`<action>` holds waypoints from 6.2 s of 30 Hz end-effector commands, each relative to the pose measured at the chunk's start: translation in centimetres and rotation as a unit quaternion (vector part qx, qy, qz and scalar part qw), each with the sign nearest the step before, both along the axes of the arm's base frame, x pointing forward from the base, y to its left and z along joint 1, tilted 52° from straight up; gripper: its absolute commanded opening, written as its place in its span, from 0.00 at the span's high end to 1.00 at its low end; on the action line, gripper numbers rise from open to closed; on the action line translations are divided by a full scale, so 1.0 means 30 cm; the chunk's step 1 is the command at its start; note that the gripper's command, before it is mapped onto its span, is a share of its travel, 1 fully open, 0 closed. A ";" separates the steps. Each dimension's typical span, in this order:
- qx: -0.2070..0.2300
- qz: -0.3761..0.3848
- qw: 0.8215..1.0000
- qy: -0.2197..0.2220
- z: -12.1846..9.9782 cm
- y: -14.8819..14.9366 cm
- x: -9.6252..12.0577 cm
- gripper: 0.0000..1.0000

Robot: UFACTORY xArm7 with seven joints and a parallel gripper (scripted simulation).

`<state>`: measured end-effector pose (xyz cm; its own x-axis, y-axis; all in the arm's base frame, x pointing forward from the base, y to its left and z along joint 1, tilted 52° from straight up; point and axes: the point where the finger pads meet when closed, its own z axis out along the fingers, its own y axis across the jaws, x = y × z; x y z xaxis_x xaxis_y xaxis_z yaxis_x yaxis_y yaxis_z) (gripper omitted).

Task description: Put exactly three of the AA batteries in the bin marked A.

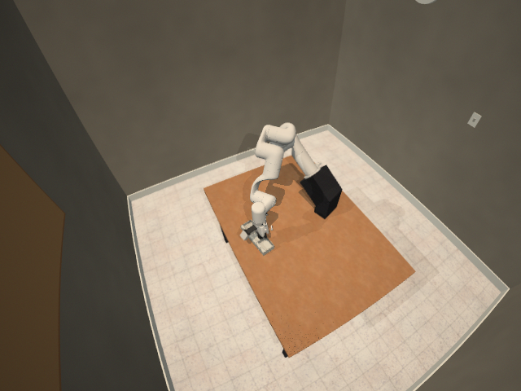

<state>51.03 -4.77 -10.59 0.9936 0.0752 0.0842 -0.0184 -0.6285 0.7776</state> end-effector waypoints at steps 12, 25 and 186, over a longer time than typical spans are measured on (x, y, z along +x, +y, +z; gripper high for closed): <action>0.000 0.001 1.000 -0.001 -0.107 0.094 0.010 0.93; 0.000 0.001 1.000 -0.001 -0.162 0.025 0.020 0.93; -0.010 0.051 0.997 0.062 0.457 -0.168 -0.373 0.72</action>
<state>41.43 -6.76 1.16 0.9857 0.1599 -0.0536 0.1406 -0.6036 0.7848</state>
